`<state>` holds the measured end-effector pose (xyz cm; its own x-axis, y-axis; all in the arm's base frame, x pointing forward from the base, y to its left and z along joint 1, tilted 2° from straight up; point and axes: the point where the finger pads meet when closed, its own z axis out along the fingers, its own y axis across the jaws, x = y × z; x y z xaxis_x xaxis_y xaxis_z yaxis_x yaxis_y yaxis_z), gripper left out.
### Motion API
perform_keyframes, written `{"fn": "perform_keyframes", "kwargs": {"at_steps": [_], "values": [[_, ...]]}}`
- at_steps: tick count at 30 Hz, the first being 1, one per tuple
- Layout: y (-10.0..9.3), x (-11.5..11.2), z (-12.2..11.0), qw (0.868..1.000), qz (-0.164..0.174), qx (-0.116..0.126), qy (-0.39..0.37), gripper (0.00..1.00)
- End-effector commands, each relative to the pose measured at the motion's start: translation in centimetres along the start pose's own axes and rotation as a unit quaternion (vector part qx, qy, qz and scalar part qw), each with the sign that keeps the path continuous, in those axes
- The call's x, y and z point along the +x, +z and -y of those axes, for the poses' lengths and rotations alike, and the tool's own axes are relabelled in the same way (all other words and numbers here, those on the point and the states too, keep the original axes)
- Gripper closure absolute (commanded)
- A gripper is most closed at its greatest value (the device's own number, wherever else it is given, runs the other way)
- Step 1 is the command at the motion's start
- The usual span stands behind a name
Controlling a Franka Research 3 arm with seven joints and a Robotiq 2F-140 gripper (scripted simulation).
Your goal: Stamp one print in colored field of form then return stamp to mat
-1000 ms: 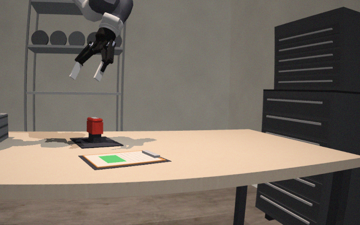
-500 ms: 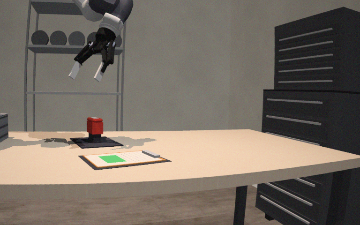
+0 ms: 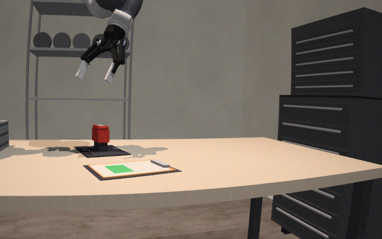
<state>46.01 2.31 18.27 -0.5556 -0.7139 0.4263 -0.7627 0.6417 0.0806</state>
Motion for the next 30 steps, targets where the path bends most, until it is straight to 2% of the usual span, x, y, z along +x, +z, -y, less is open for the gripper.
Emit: {"fn": "perform_keyframes", "kwargs": {"at_steps": [1,16,17,30], "values": [[0.0,0.0,-0.1,1.0,0.0,-0.003,-0.024,0.0],[0.0,0.0,-0.1,1.0,0.0,-0.003,-0.024,0.0],[-1.8,0.1,0.6,0.997,0.017,-0.001,-0.075,0.0],[-1.8,0.1,0.6,0.997,0.017,-0.001,-0.075,0.0]]}}
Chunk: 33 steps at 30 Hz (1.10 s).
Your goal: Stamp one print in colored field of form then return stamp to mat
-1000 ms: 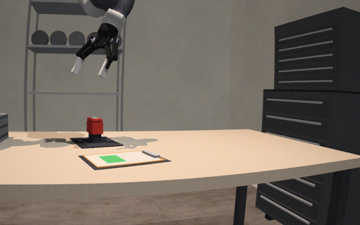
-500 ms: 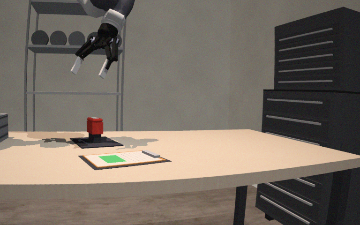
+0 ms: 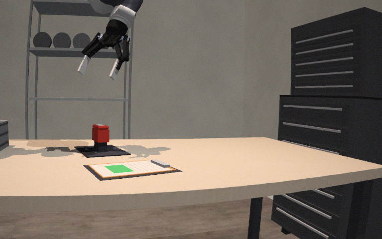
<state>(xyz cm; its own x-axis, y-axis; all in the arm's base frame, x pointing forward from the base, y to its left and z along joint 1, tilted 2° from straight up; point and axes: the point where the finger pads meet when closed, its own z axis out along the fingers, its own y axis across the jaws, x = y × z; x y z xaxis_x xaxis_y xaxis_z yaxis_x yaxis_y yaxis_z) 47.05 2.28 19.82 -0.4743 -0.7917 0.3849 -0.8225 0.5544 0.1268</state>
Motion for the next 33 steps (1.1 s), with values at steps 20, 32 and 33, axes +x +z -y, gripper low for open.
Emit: {"fn": "perform_keyframes", "kwargs": {"at_steps": [20,32,33], "values": [[-1.9,0.1,0.6,0.997,0.017,0.002,-0.07,0.0],[-1.9,0.1,0.6,0.997,0.017,0.002,-0.07,0.0],[-1.9,0.1,0.6,0.997,0.017,0.002,-0.07,0.0]]}}
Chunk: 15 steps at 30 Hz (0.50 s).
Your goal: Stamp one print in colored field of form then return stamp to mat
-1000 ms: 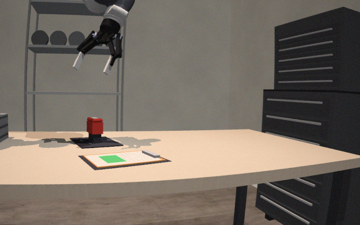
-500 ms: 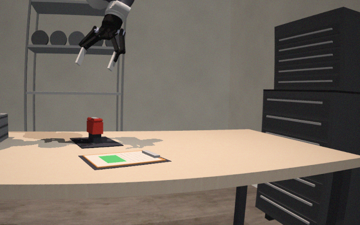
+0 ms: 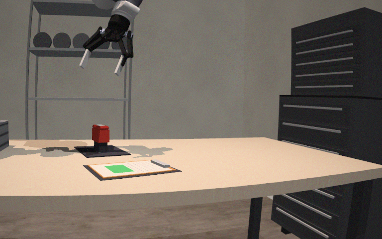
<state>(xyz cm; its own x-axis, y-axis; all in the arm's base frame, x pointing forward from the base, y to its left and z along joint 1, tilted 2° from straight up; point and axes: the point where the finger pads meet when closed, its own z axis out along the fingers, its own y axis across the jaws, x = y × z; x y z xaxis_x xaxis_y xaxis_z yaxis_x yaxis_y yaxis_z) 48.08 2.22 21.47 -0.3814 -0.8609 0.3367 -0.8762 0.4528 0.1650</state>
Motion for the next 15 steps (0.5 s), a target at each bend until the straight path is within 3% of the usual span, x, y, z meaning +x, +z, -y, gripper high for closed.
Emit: {"fn": "perform_keyframes", "kwargs": {"at_steps": [1,6,7,15], "values": [[-0.1,-0.1,0.0,1.0,0.001,-0.001,-0.009,0.0],[-0.1,-0.1,0.0,1.0,0.001,-0.001,-0.009,0.0],[-1.9,0.2,0.6,0.998,0.017,0.005,-0.063,0.0],[-1.9,0.2,0.6,0.998,0.017,0.005,-0.063,0.0]]}}
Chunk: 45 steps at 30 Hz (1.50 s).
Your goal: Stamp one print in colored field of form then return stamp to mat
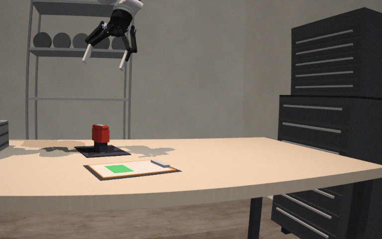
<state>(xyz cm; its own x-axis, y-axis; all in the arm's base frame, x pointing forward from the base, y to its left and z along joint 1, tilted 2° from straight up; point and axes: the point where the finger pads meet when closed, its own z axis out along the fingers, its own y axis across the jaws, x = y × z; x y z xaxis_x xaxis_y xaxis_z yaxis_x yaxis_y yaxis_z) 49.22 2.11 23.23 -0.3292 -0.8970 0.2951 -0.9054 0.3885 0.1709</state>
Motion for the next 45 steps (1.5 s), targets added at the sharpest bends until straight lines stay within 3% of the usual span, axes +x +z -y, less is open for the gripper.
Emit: {"fn": "perform_keyframes", "kwargs": {"at_steps": [1,18,19,45], "values": [[0.0,0.0,-0.1,1.0,0.002,-0.004,-0.029,0.0],[0.0,0.0,-0.1,1.0,0.002,-0.004,-0.029,0.0],[-1.9,0.3,0.5,0.996,0.017,0.005,-0.084,0.0],[-1.9,0.3,0.5,0.996,0.017,0.005,-0.084,0.0]]}}
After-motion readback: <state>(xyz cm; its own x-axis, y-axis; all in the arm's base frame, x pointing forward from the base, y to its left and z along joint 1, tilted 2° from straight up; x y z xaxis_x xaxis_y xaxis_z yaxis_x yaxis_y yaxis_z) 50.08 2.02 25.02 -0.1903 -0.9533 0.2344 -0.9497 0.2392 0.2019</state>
